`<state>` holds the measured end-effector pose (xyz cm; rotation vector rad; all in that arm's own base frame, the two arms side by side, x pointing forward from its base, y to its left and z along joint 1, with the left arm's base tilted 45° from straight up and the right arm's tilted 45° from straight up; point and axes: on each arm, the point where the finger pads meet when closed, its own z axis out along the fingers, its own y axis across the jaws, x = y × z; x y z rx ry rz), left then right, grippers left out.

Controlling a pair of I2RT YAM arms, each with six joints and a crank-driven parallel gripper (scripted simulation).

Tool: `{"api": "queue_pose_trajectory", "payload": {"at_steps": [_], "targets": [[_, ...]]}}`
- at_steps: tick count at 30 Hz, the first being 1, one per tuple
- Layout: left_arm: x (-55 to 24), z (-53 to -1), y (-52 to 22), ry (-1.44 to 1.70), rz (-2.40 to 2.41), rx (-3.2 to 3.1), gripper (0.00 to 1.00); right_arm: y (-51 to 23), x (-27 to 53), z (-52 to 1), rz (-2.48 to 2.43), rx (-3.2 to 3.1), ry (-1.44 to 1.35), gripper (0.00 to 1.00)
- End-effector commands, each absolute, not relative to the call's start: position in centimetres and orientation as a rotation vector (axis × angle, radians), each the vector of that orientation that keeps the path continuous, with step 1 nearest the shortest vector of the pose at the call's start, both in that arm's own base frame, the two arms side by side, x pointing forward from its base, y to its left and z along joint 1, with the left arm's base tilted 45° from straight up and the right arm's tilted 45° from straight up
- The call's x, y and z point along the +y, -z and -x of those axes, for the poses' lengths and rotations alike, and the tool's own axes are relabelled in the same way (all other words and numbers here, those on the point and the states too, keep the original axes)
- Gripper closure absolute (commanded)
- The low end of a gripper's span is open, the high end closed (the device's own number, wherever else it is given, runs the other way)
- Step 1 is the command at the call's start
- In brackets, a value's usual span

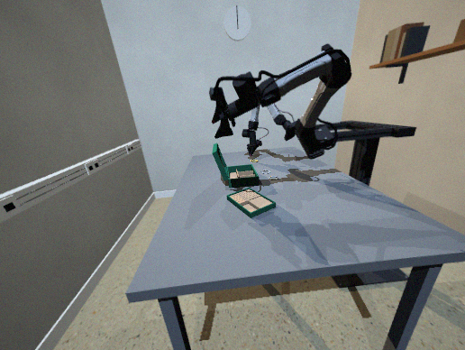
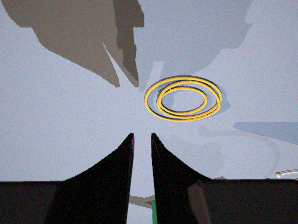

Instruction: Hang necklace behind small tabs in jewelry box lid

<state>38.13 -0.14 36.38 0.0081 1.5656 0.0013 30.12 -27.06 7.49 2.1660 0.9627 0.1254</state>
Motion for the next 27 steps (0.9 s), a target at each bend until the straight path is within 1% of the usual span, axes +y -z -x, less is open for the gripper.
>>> {"api": "queue_pose_trajectory", "payload": {"at_steps": [1,27], "targets": [[-0.3,-37.5,-39.7,0.009,-0.015,1.482,0.00,-8.4,-27.9,-31.1,-2.127,0.952,-0.148,0.84],[-0.3,-37.5,-39.7,0.009,-0.015,1.482,0.00,-6.8,-29.0,-31.8,-2.129,0.957,-0.148,0.84]]}}
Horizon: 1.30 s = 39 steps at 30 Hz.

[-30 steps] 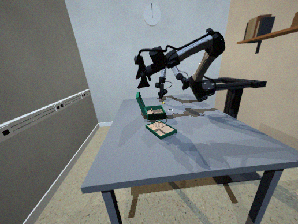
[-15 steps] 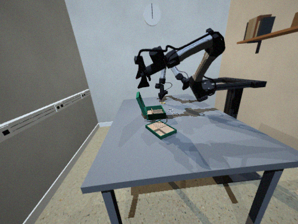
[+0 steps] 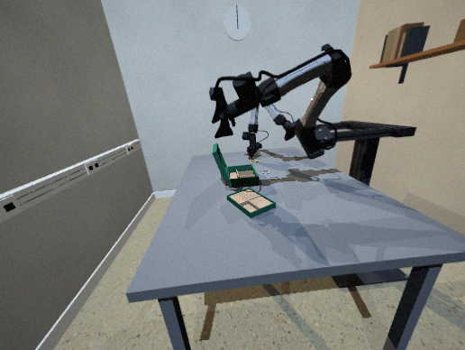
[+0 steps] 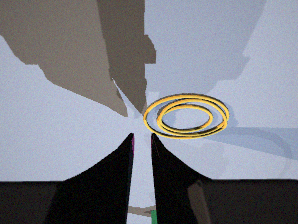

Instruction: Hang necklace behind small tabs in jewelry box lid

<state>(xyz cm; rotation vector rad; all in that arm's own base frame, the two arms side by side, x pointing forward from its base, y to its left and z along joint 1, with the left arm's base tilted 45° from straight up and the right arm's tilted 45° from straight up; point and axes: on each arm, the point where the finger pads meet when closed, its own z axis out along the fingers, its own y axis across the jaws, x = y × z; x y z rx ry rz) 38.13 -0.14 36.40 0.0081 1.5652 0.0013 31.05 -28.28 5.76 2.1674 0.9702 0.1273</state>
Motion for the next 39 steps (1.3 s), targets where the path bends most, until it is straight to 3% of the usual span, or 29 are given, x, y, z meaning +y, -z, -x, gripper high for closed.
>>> {"api": "queue_pose_trajectory", "payload": {"at_steps": [1,38,39], "targets": [[-0.3,-37.5,-39.7,0.009,-0.015,1.482,0.00,-7.6,-28.9,-31.7,-2.112,0.946,-0.148,0.84],[-0.3,-37.5,-39.7,0.009,-0.015,1.482,0.00,-5.6,-29.9,-32.1,-2.135,0.957,-0.141,0.84],[-0.3,-37.5,-39.7,0.009,-0.015,1.482,0.00,-5.3,-29.9,-32.1,-2.139,0.959,-0.140,1.00]]}}
